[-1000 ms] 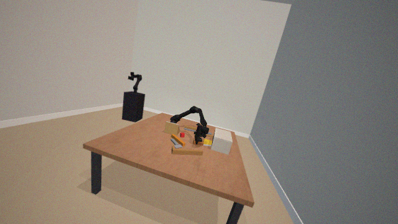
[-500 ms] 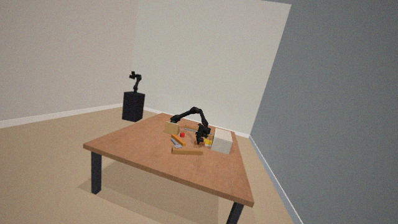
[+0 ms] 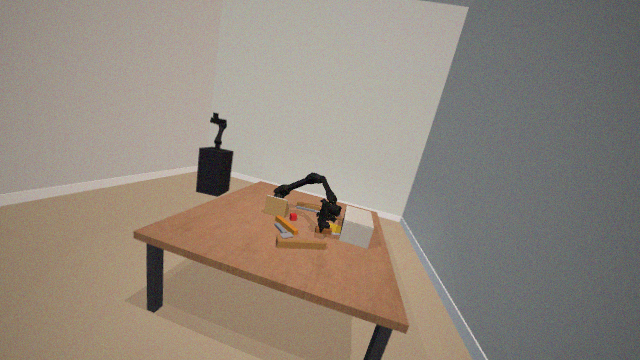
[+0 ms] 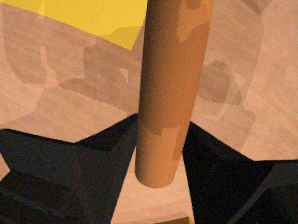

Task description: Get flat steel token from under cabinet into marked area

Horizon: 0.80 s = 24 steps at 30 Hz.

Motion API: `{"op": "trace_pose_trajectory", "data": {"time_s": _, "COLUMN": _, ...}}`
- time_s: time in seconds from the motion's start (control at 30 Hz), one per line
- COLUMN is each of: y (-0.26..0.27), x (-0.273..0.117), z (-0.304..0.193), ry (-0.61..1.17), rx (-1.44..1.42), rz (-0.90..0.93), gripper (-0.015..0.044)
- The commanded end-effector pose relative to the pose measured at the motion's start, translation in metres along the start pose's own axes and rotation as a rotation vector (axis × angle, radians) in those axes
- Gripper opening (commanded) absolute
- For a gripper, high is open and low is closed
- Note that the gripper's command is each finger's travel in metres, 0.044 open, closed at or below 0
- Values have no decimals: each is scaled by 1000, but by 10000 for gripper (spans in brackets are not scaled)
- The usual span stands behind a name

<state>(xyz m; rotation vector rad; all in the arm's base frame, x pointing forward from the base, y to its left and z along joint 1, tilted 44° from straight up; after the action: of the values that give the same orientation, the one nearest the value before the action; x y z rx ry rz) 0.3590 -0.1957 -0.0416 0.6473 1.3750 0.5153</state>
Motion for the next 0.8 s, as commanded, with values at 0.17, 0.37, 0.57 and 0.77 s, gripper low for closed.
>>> {"op": "trace_pose_trajectory", "data": {"time_s": 0.17, "y": 3, "x": 0, "z": 10, "ry": -4, "rx": -3, "rz": 0, "gripper": 0}}
{"op": "trace_pose_trajectory", "data": {"time_s": 0.37, "y": 8, "x": 1, "z": 9, "ry": -4, "rx": -3, "rz": 0, "gripper": 0}}
{"op": "trace_pose_trajectory", "data": {"time_s": 0.57, "y": 15, "x": 1, "z": 8, "ry": -3, "rx": -3, "rz": 0, "gripper": 0}}
{"op": "trace_pose_trajectory", "data": {"time_s": 0.77, "y": 21, "x": 1, "z": 6, "ry": -3, "rx": -2, "rz": 1, "gripper": 0}}
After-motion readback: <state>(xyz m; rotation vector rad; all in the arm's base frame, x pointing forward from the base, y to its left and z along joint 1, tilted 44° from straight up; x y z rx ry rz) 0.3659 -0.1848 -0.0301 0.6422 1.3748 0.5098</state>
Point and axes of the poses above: the point midway between the two fingers, 35 mm back from their tips, its own x axis out along the fingers, its own y axis across the jaws, z = x × y, the point moved 9 cm from there along -x, back along the fingers, and after that the axes turned 14 degrees about x, right-handed, at the moved point
